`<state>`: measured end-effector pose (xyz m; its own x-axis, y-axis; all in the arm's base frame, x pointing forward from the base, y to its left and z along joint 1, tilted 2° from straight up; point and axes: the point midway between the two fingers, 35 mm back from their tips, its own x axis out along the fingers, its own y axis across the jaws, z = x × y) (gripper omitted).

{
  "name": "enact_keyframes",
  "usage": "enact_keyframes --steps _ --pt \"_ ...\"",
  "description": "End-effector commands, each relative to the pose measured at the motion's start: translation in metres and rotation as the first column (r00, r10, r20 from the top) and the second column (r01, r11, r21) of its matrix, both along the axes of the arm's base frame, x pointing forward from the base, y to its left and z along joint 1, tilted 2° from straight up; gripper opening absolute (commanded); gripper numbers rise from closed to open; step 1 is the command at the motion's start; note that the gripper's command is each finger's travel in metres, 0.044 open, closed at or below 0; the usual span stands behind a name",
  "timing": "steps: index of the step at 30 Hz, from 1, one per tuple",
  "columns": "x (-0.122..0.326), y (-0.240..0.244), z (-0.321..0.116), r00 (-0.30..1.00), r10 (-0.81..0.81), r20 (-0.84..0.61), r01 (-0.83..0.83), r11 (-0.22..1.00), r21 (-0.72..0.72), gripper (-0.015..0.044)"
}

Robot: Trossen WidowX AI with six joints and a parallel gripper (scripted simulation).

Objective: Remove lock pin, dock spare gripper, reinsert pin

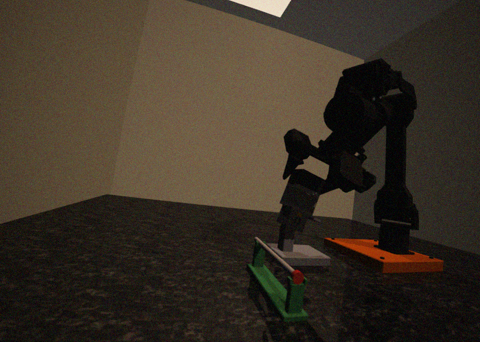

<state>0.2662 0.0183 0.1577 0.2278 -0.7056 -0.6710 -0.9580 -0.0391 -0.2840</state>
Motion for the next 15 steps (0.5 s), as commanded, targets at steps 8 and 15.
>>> enact_keyframes --steps 8,15 --pt "-0.008 0.000 0.023 1.000 0.003 -0.006 -0.003 1.000 -0.004 0.0440" --pt "-0.013 0.000 0.037 1.000 0.008 -0.013 -0.008 1.000 -0.009 0.0440"
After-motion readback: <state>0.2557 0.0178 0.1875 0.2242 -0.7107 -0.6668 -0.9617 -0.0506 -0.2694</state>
